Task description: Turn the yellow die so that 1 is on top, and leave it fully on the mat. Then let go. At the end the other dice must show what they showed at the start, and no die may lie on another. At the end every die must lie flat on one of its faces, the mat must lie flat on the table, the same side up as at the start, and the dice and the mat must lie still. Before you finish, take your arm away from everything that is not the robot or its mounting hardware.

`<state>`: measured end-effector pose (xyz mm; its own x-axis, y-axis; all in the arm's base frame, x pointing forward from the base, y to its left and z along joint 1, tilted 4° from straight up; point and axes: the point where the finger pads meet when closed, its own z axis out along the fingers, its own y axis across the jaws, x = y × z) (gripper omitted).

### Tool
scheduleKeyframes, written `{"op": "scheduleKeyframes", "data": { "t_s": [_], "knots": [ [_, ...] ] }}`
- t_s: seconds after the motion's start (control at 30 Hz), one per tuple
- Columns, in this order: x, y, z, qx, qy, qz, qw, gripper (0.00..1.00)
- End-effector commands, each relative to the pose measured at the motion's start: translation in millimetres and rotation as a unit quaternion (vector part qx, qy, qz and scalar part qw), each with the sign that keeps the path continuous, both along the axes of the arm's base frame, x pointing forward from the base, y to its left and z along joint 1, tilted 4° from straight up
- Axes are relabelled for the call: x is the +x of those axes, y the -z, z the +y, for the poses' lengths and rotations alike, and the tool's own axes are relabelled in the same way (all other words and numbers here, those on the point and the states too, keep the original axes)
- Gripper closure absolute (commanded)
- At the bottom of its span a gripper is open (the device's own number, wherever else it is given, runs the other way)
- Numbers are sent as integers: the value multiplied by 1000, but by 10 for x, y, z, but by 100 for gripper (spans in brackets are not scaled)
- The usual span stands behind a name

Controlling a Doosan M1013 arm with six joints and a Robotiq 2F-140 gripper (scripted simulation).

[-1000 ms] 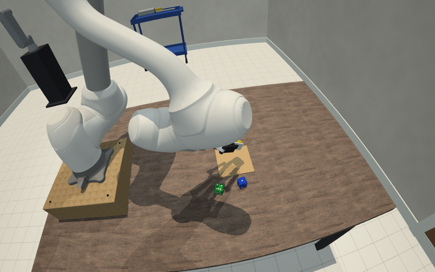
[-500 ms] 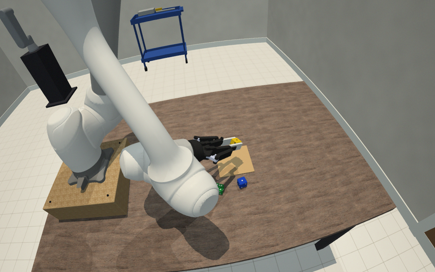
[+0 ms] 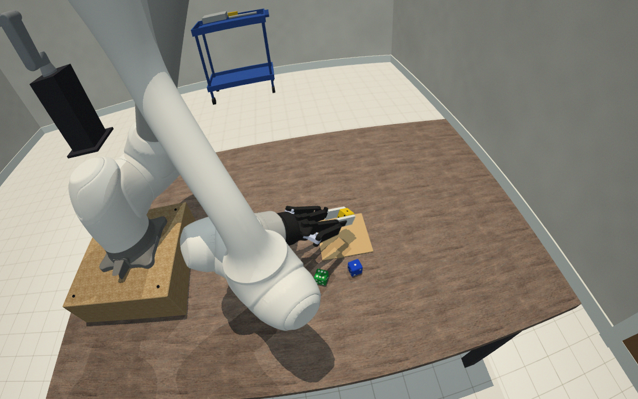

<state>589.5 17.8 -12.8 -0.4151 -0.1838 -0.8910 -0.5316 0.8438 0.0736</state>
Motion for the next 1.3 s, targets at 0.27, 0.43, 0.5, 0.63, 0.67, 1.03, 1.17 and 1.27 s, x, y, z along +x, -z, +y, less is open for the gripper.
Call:
{"op": "scheduleKeyframes", "data": {
  "t_s": [0.27,0.43,0.5,0.63,0.67,1.03,1.17,1.27],
  "knots": [
    [-4,342,25,0,0,0,1000,84],
    [-6,434,32,0,0,0,1000,84],
    [-6,434,32,0,0,0,1000,84],
    [-6,457,34,0,0,0,1000,84],
    [-6,458,34,0,0,0,1000,84],
    [-6,459,34,0,0,0,1000,84],
    [-6,459,34,0,0,0,1000,84],
    [-6,459,34,0,0,0,1000,84]
  ]
}}
